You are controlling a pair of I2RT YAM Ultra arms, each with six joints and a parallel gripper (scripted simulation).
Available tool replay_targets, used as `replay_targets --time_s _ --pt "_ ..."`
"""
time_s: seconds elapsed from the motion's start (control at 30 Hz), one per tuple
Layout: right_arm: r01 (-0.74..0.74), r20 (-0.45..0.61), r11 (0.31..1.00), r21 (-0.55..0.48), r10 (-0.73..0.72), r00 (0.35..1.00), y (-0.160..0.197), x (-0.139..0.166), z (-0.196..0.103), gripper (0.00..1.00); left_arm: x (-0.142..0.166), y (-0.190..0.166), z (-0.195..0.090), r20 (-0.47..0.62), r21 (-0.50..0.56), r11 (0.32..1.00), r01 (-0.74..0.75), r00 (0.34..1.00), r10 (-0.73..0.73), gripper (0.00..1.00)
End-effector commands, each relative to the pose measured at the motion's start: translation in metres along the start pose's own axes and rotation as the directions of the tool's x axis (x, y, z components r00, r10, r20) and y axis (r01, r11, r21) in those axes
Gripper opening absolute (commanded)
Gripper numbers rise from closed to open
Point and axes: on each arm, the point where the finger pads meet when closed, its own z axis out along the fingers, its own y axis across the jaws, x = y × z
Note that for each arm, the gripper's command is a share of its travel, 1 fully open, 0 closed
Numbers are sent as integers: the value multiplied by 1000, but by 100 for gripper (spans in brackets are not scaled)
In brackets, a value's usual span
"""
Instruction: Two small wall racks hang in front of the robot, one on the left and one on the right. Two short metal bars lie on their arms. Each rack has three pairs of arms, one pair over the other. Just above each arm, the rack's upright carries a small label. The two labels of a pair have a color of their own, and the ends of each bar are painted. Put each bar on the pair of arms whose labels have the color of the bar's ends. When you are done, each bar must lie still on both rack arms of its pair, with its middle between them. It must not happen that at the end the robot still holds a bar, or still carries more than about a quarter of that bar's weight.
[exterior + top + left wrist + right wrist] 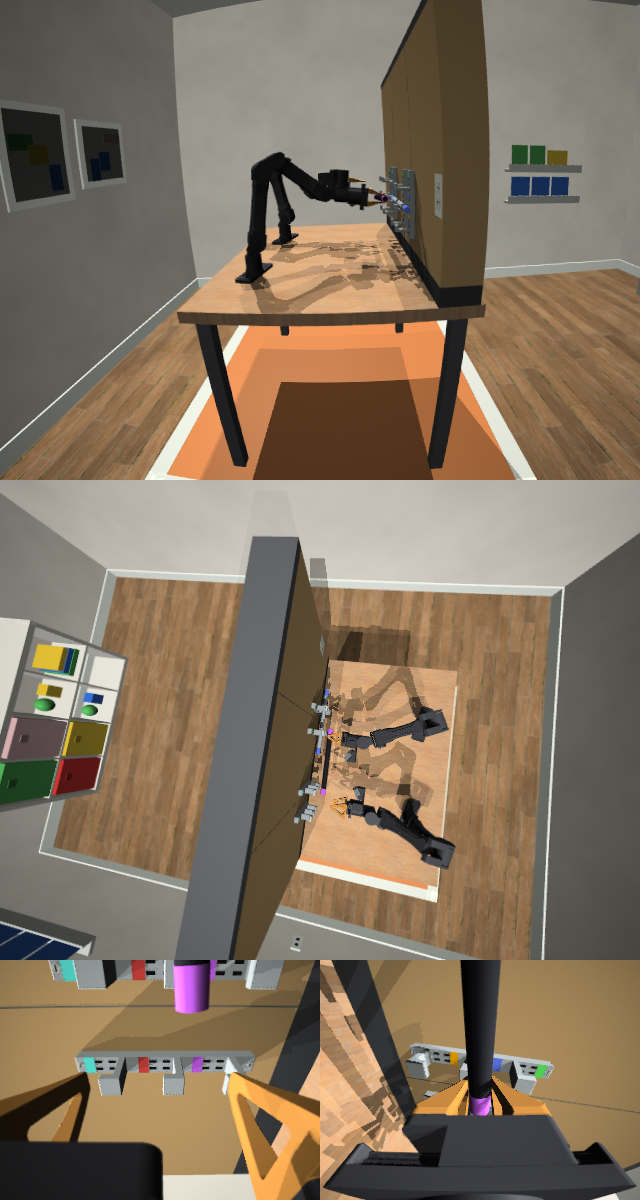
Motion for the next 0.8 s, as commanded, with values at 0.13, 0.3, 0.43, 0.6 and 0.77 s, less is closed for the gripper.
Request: replay_targets --time_s 0.13,0.3,0.43,0.6,0.77 --pt "-93 7 988 125 93 996 -49 -3 1 0 1 -1 0 -14 -7 1000 4 1000 -5 100" --pt "-93 7 988 125 93 996 -49 -3 1 0 -3 -3 -1 -14 -7 1000 4 1000 -5 100" --pt "-93 7 988 125 93 996 -49 -3 1 0 -6 -4 -1 -14 -7 1000 4 1000 -5 100" --pt "-93 7 988 125 93 996 -49 -3 1 0 -9 -5 -1 -14 -7 1000 4 1000 -5 100" --pt "-93 7 988 125 93 996 -48 -3 1 0 -12 -7 -2 -14 -7 1000 4 1000 -5 100"
